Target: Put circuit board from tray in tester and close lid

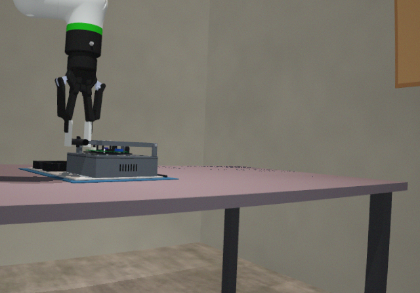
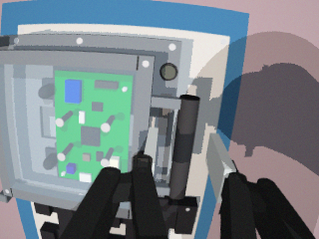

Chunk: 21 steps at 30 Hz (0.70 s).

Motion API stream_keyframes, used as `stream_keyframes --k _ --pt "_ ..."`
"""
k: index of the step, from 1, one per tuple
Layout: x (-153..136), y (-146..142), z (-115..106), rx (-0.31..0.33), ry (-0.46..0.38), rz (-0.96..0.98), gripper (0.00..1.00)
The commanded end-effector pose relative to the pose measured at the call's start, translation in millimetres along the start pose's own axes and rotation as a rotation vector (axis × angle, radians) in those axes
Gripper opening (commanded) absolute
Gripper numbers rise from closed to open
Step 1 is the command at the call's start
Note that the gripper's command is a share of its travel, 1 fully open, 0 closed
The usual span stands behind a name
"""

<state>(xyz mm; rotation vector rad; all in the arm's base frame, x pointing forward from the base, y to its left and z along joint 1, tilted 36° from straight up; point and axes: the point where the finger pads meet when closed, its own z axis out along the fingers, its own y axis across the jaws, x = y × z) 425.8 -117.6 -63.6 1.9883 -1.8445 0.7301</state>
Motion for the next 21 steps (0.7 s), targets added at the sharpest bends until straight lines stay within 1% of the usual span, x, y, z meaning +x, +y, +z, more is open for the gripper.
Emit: stream_keyframes --k 1,9,11,21 --pt "0 0 -3 0.001 0.0 0.0 0.3" --pt "0 0 -15 0.001 0.0 0.0 0.3" --pt "0 0 -15 0.001 0.0 0.0 0.3" --pt "0 0 -43 0.001 0.0 0.0 0.3"
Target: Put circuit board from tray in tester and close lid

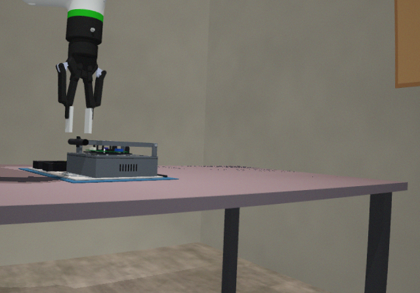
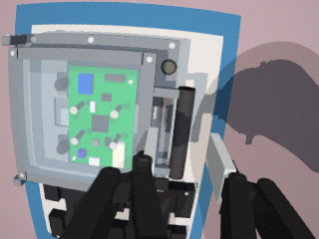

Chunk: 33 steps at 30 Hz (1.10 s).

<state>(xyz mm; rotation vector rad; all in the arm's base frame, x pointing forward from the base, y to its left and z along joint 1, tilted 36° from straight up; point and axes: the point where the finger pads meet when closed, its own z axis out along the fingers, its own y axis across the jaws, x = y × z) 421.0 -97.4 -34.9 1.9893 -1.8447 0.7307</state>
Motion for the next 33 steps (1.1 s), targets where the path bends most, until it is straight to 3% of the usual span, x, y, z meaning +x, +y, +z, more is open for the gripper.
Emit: stream_keyframes --k 1,19,33 --pt "0 0 -11 0.0 0.0 0.0 0.3" --pt "0 0 -54 0.0 0.0 0.0 0.3" --pt "0 0 -63 0.0 0.0 0.0 0.3"
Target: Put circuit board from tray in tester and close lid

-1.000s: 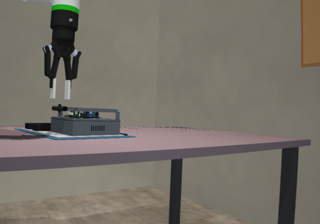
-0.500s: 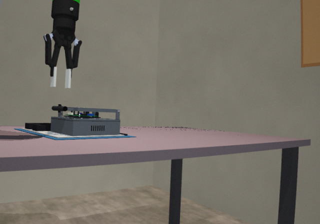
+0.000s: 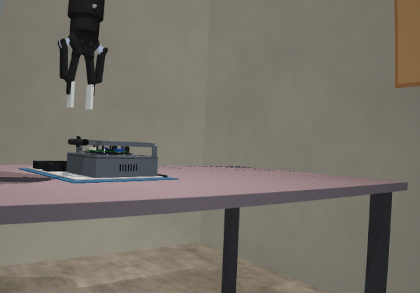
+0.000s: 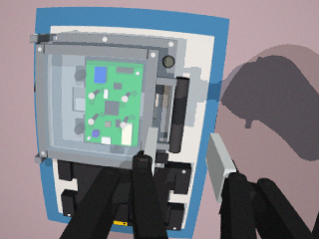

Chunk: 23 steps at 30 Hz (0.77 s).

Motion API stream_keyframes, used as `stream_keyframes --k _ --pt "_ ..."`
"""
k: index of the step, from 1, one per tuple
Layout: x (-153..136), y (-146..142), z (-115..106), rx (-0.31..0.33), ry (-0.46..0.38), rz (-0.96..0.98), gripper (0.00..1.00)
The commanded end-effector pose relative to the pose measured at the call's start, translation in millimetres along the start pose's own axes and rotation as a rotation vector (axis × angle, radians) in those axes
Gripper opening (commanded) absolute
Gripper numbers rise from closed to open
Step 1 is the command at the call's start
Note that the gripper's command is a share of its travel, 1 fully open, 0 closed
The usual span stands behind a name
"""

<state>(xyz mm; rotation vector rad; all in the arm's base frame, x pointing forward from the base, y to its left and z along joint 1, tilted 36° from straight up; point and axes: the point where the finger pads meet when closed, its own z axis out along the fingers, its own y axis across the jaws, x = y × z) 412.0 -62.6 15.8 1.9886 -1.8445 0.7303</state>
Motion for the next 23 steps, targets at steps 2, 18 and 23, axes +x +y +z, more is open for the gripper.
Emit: stream_keyframes --k 2,18,23 --pt "-0.1 -0.1 -0.4 0.0 0.0 0.0 1.0" --pt "-0.1 -0.1 -0.4 0.0 0.0 0.0 1.0" --pt "-0.1 -0.1 -0.4 0.0 0.0 0.0 1.0"
